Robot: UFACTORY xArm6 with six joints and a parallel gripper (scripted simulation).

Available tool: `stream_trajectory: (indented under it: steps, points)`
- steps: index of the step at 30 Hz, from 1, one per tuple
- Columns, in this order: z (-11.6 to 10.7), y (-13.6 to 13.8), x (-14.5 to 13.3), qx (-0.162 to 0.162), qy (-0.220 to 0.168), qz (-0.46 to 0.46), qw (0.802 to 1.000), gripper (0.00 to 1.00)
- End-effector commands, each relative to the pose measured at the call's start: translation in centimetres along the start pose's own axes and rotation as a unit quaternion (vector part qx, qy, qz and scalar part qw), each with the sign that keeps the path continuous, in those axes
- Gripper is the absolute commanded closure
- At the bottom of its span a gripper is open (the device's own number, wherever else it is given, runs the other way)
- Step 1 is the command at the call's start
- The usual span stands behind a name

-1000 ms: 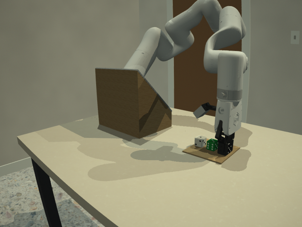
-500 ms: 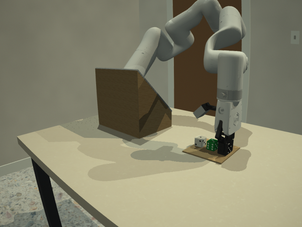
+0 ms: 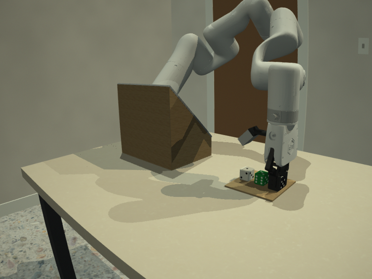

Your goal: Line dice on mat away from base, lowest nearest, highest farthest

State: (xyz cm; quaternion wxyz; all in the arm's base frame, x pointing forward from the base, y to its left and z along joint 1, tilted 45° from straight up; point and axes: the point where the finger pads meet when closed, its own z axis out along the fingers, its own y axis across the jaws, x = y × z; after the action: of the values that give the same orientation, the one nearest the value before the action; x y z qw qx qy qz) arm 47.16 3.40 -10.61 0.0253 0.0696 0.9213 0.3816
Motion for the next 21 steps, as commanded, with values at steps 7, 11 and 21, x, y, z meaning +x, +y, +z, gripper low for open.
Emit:
stream_trajectory:
  steps: [7,11,21]
  points:
    - [-0.13,-0.01,-0.13,0.0,-0.002,0.0,1.0,0.69]
    - [-0.13,-0.01,-0.13,0.0,-0.002,0.0,1.0,0.61]
    - [-0.13,-0.01,-0.13,0.0,-0.002,0.0,1.0,0.53]
